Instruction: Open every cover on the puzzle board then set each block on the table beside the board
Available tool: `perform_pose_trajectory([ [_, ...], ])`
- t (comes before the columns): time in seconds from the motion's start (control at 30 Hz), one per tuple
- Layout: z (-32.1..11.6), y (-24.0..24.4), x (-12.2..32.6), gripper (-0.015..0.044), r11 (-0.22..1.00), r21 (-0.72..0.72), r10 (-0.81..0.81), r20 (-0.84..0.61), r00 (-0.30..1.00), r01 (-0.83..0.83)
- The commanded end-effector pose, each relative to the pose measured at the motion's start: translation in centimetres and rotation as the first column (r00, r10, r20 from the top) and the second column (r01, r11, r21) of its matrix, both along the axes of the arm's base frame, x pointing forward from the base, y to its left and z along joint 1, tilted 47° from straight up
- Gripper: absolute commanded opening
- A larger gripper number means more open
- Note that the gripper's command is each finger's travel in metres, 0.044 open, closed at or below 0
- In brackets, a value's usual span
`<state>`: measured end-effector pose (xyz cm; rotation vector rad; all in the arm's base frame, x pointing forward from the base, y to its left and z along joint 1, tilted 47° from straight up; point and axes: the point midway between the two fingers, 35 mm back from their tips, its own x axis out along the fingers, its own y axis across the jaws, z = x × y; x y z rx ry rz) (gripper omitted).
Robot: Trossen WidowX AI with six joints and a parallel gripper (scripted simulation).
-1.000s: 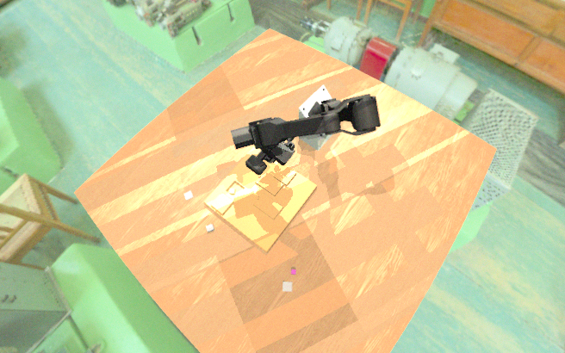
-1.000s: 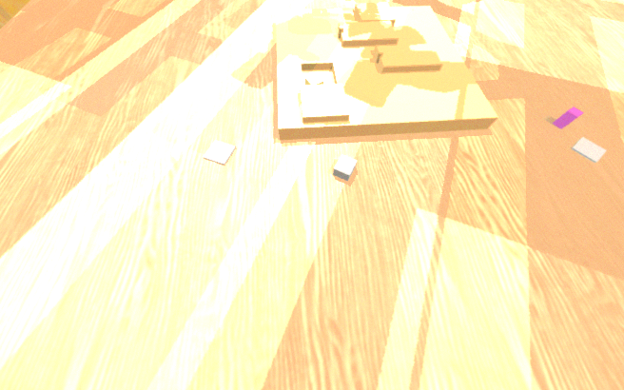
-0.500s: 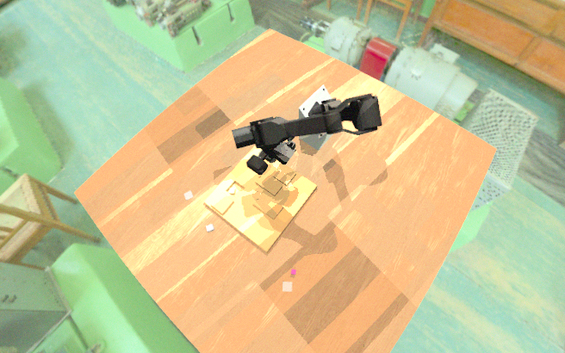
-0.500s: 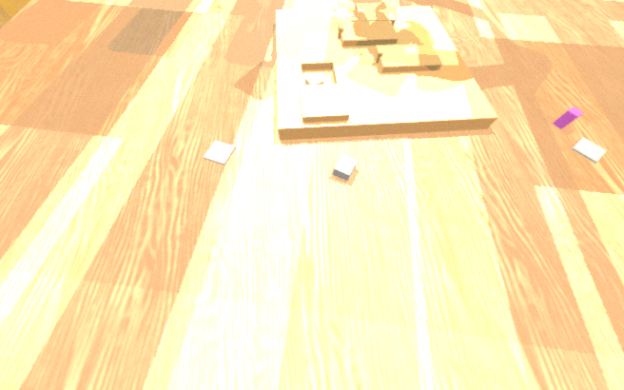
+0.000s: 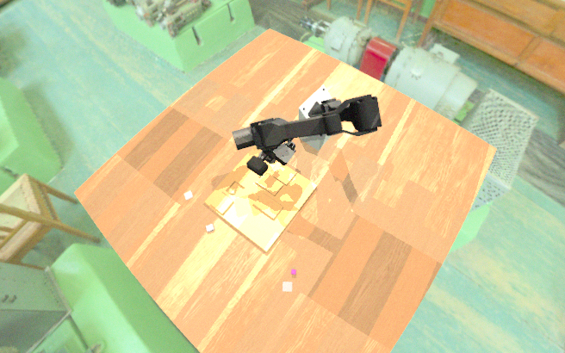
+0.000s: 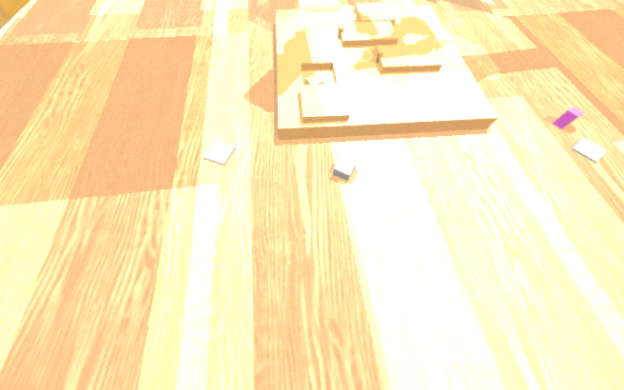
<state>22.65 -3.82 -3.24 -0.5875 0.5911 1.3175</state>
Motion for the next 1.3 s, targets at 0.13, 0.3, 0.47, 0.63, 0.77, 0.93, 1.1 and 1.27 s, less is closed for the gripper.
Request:
perform_pose_trajectory([
  [0.13, -0.6, 0.5, 0.1, 0.0000, 1.000, 0.001, -0.004, -0.006, 1.000, 0.004],
  [0.3, -1.0, 0.8, 0.2, 0.0000, 1.000, 0.001, -0.004, -0.006, 1.000, 0.004],
  [0.47, -1.3, 1.2, 0.3, 0.0000, 1.000, 0.001, -0.005, -0.007, 1.000, 0.005],
  [0.63, -1.7, 1.5, 0.4, 0.0000, 1.000, 0.001, -0.005, -0.007, 1.000, 0.005],
  [0.77, -2.0, 1.8, 0.4, 0.0000, 1.000, 0.001, -0.005, -0.007, 1.000, 0.005],
  [0.93, -2.3, 2.2, 0.5, 0.0000, 1.000, 0.001, -0.004, -0.007, 1.000, 0.004],
  [1.1, -2.7, 2.5, 0.6, 0.0000, 1.000, 0.002, -0.004, -0.007, 1.000, 0.004],
  [1.27, -3.0, 2.9, 0.6, 0.0000, 1.000, 0.003, -0.004, -0.006, 1.000, 0.004],
])
